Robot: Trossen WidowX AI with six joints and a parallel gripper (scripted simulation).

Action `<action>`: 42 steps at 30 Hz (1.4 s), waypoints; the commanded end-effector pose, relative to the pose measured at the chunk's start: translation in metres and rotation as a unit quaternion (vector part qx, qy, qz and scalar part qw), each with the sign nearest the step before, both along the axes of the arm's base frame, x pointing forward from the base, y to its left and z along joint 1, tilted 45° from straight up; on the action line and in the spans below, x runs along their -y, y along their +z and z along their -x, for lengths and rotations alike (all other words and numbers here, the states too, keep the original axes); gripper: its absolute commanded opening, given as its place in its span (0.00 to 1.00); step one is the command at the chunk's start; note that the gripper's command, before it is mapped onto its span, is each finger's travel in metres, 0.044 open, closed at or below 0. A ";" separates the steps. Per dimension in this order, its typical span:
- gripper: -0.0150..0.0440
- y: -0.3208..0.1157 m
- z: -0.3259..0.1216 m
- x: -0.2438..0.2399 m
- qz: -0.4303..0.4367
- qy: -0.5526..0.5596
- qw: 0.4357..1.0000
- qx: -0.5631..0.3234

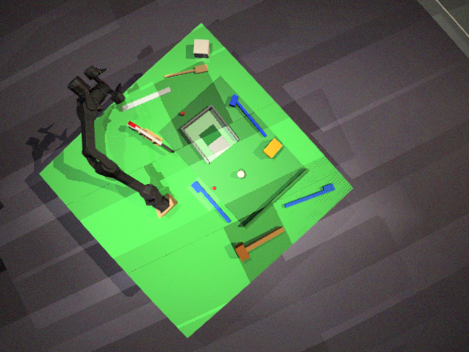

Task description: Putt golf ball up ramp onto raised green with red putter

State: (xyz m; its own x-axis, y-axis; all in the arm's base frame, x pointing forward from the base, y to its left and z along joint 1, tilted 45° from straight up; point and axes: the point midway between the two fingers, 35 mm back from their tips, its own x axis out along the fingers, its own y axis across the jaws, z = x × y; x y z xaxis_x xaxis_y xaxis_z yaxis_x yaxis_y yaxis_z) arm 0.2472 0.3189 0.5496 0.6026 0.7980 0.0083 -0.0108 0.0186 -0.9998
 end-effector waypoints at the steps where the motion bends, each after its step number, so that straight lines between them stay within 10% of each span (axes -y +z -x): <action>1: 0.98 -0.003 -0.001 0.000 0.004 0.000 1.000 -0.001; 19: 1.00 -0.265 -0.061 0.110 0.274 0.074 0.913 -0.294; 31: 1.00 -0.352 0.013 0.212 0.055 0.151 0.793 -0.587; 42: 1.00 -0.354 0.020 0.215 0.011 0.148 0.775 -0.614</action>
